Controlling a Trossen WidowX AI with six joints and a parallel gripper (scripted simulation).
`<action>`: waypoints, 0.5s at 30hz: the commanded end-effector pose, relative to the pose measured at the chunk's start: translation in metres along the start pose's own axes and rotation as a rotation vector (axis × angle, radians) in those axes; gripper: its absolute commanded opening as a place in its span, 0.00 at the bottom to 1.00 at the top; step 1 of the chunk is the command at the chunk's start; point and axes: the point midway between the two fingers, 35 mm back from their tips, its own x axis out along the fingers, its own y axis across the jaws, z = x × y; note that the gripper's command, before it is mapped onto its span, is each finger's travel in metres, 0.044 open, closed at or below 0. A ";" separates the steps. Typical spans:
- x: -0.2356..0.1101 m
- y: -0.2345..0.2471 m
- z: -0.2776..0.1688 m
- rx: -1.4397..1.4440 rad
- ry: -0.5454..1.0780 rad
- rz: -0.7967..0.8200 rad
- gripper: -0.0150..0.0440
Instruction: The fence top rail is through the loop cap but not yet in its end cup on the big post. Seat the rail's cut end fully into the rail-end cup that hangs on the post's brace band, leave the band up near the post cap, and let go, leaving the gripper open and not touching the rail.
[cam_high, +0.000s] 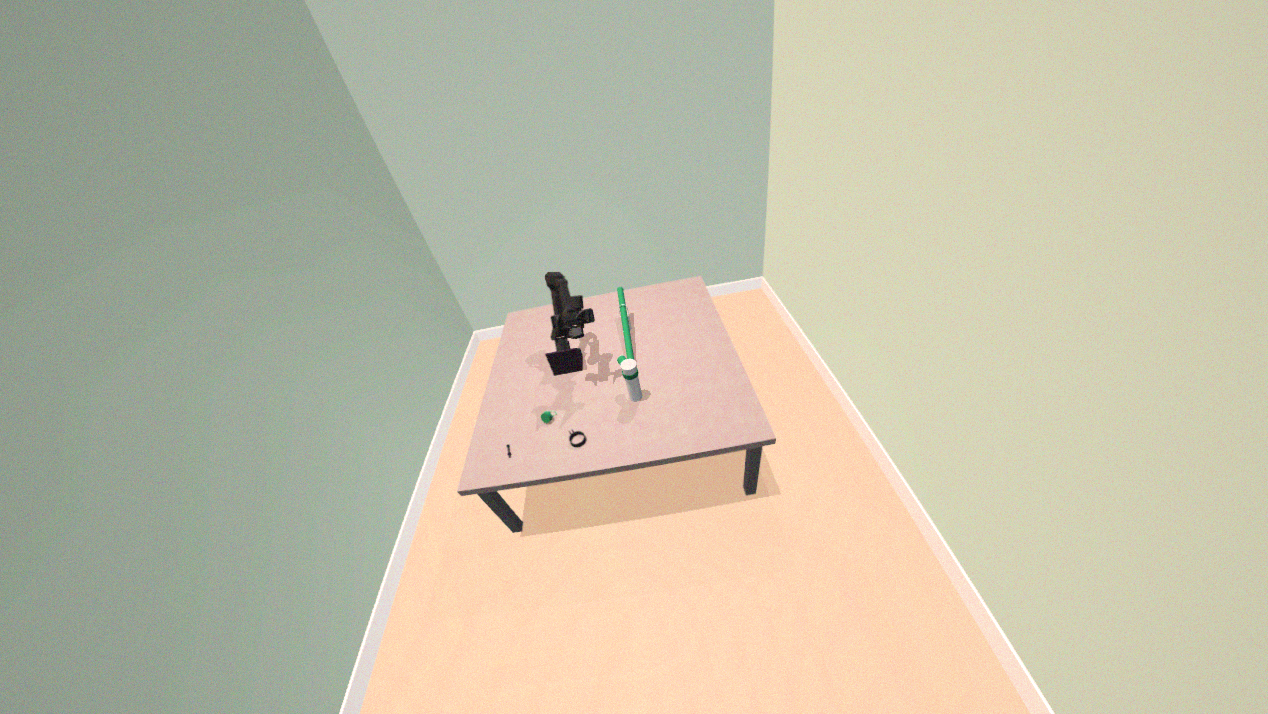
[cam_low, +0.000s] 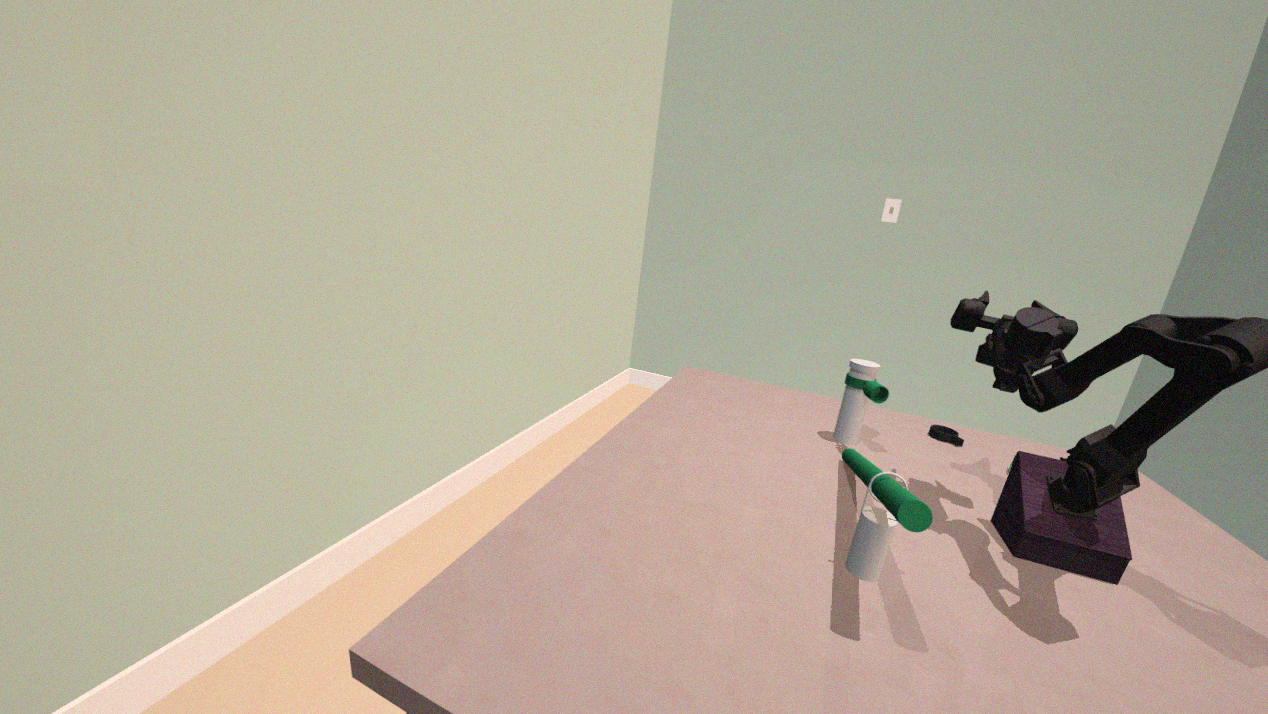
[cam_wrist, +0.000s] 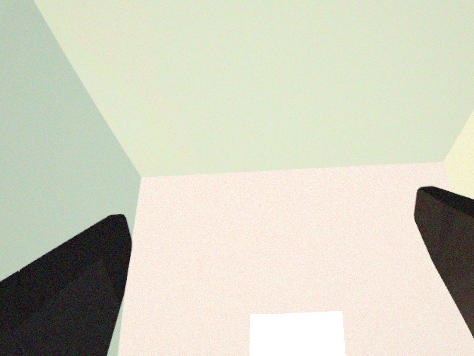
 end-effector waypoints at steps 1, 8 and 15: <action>0.001 -0.002 0.001 0.010 -0.007 -0.010 0.98; 0.009 -0.087 0.045 0.432 -0.414 -0.261 1.00; -0.024 -0.142 0.081 0.850 -0.978 -0.189 1.00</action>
